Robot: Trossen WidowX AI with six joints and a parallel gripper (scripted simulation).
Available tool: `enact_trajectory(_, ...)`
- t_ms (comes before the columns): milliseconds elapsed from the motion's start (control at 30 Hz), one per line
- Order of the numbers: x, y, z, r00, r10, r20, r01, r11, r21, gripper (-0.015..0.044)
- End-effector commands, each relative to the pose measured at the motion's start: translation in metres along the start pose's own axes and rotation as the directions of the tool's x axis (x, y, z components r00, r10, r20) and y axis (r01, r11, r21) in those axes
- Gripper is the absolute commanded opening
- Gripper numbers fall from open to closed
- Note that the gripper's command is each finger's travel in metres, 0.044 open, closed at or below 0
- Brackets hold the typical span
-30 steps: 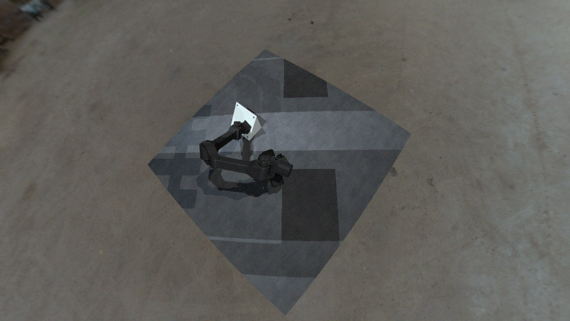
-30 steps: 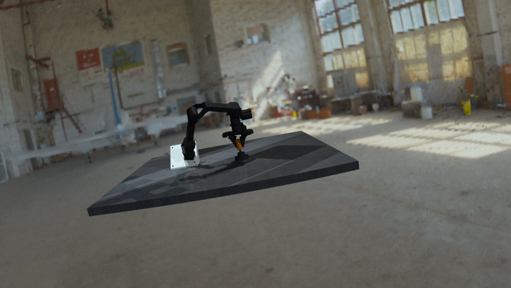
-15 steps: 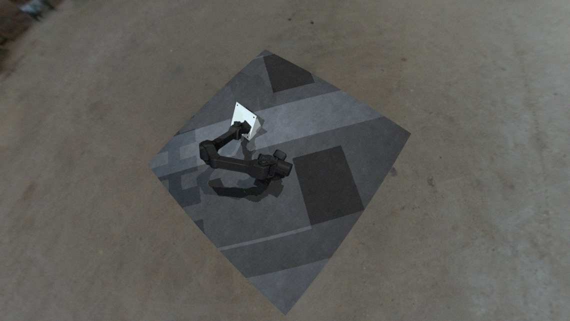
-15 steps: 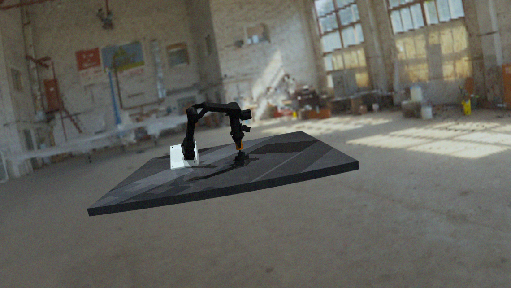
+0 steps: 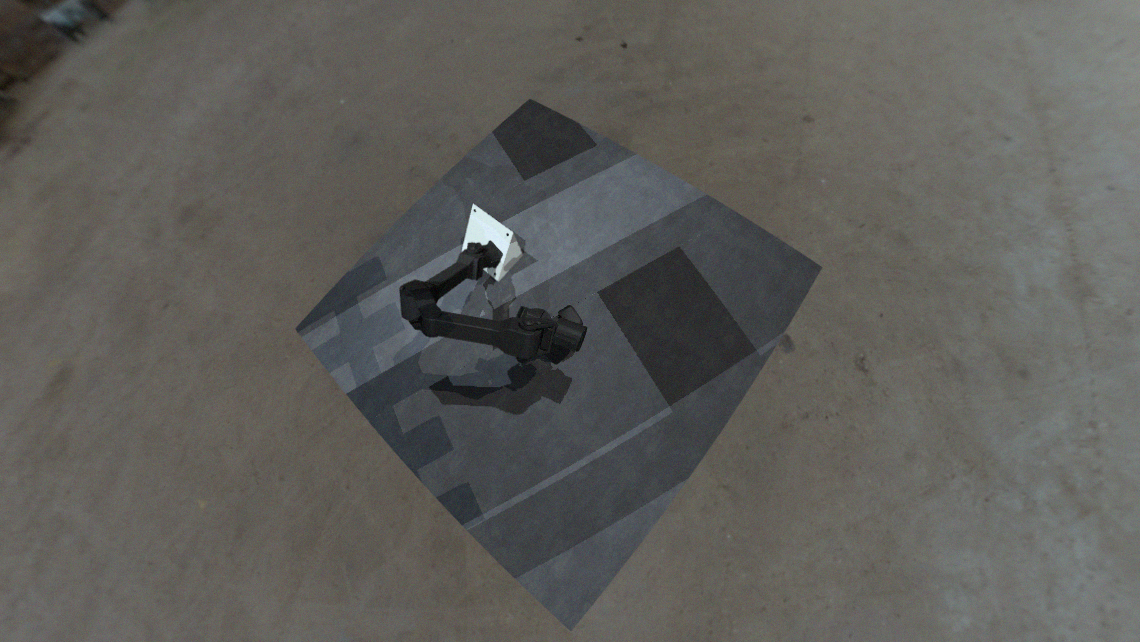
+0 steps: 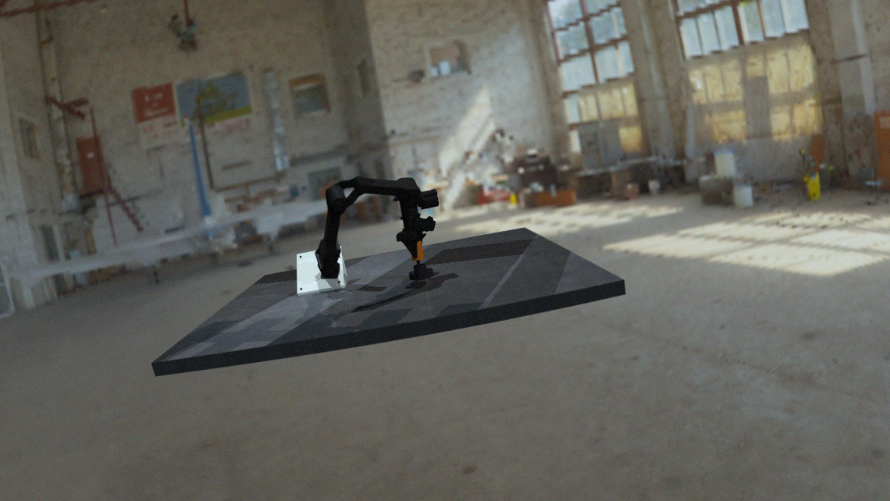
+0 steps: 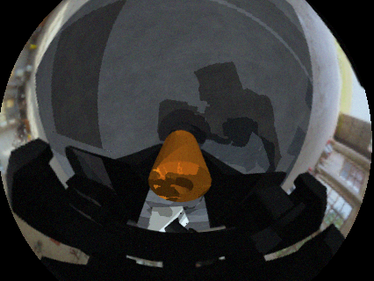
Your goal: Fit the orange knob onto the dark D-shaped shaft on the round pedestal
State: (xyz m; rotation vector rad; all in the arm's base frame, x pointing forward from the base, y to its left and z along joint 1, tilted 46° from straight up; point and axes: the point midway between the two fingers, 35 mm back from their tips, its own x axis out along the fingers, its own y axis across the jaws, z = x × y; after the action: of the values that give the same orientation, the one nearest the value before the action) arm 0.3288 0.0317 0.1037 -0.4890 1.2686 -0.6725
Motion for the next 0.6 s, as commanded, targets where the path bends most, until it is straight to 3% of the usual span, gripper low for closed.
enact_trajectory(0, -0.0014, -0.0001, 0.0024, 1.0, 0.002, 0.003, -0.002, 1.0, 0.013, 0.0)
enact_trajectory(567, 0.0, -0.004, 0.0002, 1.0, 0.002, 0.003, -0.002, 1.0, 0.012, 0.0)
